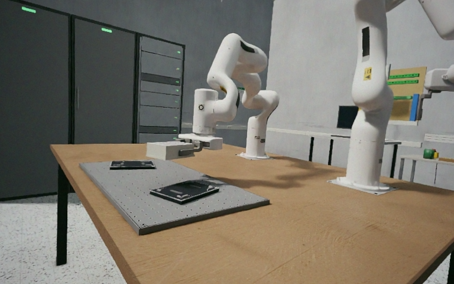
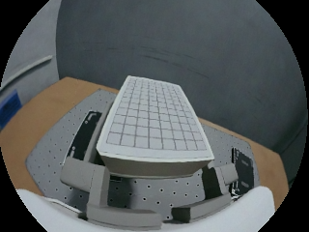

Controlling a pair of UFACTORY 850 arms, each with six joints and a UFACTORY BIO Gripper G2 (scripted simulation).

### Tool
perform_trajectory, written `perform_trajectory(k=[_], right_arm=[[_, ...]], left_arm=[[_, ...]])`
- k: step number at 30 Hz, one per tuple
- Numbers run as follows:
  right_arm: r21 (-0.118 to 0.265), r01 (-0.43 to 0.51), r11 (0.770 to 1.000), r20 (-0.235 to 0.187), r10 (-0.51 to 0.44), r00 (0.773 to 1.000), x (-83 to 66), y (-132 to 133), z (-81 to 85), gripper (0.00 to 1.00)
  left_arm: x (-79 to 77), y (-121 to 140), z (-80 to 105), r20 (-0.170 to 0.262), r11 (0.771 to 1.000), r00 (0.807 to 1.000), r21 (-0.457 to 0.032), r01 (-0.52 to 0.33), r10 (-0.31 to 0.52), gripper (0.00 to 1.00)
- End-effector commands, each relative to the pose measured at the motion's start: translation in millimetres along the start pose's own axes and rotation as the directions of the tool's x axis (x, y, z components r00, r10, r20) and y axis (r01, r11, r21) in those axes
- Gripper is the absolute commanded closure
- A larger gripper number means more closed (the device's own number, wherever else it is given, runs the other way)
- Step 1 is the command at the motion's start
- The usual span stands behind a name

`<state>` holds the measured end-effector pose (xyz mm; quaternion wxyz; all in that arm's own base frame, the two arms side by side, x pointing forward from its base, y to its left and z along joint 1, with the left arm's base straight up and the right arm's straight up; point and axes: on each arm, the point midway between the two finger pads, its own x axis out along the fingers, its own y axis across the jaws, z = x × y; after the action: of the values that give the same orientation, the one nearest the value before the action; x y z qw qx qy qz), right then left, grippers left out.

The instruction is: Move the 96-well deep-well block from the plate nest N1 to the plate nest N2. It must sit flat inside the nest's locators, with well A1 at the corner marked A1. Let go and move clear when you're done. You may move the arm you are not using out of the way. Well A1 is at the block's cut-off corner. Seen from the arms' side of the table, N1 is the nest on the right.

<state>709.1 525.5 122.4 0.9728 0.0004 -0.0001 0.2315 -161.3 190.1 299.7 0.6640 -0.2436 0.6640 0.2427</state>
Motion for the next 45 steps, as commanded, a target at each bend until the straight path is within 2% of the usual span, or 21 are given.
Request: perform_trajectory(k=[1,29,45], right_arm=[[0.0,0.001,1.0,0.002,-0.001,1.0,4.7,11,1.6,1.0],[0.0,0.001,1.0,0.002,-0.001,1.0,27.0,94,1.7,1.0],[0.0,0.001,1.0,0.002,-0.001,1.0,27.6,95,1.7,1.0]], left_arm=[[-0.4,0,0.2,0.0,1.0,1.0,0.0,-0.001,0.001,0.0],[-0.4,0,0.2,0.0,1.0,1.0,0.0,-0.001,0.001,0.0],[-0.4,0,0.2,0.0,1.0,1.0,0.0,-0.001,0.001,0.0]])
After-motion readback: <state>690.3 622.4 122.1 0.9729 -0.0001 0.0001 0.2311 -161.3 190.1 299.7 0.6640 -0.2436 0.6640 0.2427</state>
